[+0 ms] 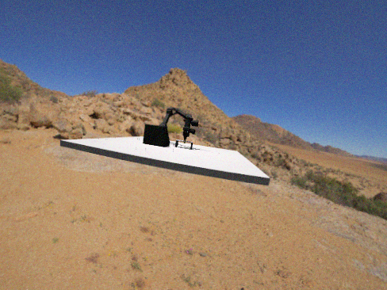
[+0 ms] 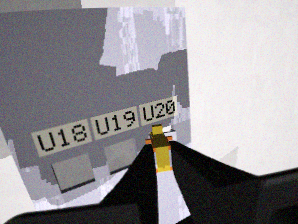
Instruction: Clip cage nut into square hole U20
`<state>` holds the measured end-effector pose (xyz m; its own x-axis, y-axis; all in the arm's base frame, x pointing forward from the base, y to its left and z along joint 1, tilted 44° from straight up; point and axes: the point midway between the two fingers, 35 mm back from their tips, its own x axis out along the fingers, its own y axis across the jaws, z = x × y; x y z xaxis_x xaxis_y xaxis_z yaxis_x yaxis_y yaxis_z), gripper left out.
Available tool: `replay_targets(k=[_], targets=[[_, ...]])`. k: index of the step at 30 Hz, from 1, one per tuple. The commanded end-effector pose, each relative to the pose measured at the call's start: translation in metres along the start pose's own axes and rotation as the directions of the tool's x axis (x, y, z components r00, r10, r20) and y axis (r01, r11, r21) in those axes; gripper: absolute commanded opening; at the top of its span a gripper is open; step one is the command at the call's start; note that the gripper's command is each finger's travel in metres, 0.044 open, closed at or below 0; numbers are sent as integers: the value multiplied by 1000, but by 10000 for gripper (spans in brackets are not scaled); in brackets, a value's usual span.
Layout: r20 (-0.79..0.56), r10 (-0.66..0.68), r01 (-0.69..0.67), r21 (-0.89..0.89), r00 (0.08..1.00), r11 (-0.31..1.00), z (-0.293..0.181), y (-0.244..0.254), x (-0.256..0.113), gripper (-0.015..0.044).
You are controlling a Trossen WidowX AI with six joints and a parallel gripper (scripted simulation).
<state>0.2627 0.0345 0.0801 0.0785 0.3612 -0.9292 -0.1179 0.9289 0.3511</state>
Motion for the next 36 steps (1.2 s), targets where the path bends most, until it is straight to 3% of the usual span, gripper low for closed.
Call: replay_targets(k=[1, 36], targets=[[0, 14, -14, -1, 1000, 1000, 0, -1, 0, 23], [-2, 108, -108, -2, 994, 994, -1, -5, 1, 23]])
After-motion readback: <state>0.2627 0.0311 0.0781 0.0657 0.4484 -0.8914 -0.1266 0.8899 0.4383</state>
